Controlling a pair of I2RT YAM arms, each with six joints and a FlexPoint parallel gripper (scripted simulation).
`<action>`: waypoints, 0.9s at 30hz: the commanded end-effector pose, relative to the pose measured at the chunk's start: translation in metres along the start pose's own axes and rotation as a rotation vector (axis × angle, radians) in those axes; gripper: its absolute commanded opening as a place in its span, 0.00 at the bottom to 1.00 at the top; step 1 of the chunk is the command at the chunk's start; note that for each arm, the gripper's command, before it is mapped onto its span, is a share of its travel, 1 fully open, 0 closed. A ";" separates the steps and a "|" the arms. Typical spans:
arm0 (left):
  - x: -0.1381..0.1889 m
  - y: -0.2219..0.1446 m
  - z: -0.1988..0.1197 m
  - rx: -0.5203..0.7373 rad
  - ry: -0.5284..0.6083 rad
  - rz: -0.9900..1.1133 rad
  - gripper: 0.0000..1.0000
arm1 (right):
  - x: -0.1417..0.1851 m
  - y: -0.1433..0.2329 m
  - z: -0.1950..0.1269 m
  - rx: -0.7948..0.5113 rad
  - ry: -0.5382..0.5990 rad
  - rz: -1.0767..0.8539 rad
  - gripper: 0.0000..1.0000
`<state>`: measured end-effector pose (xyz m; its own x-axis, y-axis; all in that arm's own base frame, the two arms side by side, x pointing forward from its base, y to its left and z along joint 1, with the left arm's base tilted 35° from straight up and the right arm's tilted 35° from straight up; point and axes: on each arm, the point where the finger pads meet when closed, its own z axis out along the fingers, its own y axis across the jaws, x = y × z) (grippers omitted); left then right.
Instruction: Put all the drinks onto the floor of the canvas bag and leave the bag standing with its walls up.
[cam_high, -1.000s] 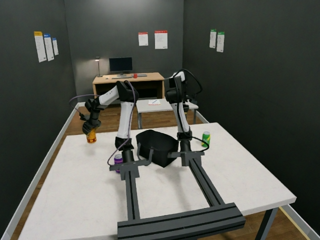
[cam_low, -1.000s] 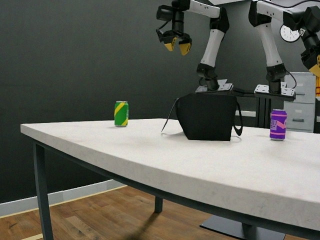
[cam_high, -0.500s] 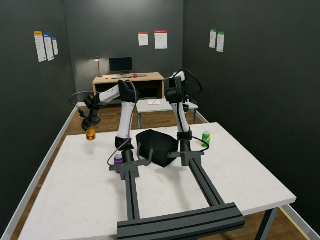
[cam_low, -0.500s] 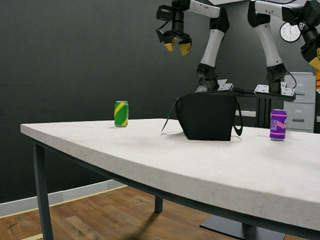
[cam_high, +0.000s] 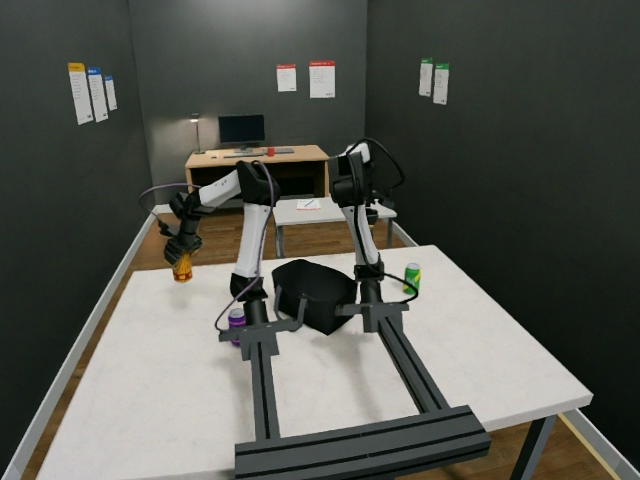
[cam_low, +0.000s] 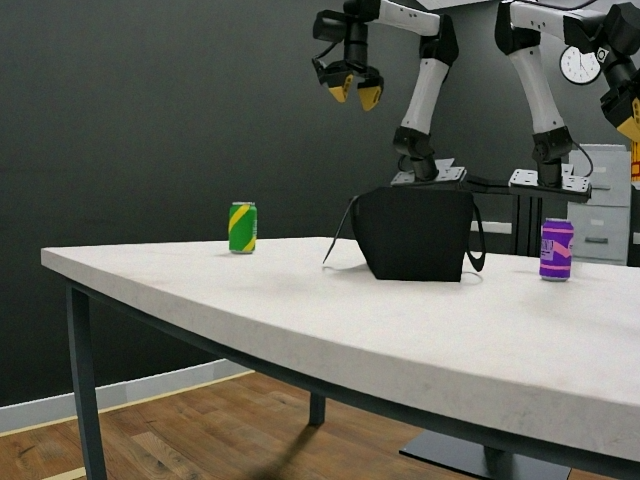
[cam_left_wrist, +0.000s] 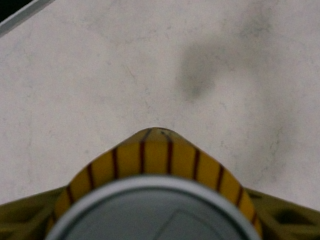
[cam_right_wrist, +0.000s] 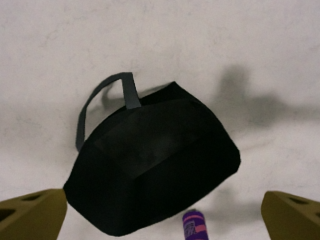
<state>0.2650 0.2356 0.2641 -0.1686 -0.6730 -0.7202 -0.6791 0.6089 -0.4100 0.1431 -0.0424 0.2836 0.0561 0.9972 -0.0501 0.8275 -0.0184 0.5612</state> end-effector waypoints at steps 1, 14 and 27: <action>-0.021 -0.002 -0.017 0.003 -0.104 0.009 0.67 | -0.001 0.008 -0.008 -0.030 -0.018 -0.010 1.00; -0.005 -0.020 -0.024 0.000 -0.102 0.000 0.67 | -0.001 0.008 -0.008 -0.030 -0.018 -0.010 1.00; 0.013 -0.047 -0.038 0.024 -0.108 0.010 0.67 | -0.001 0.008 -0.008 -0.030 -0.018 -0.010 1.00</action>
<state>0.2733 0.1797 0.2639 -0.1814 -0.6661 -0.7235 -0.6663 0.6243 -0.4077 0.1431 -0.0424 0.2836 0.0561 0.9972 -0.0501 0.8275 -0.0184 0.5612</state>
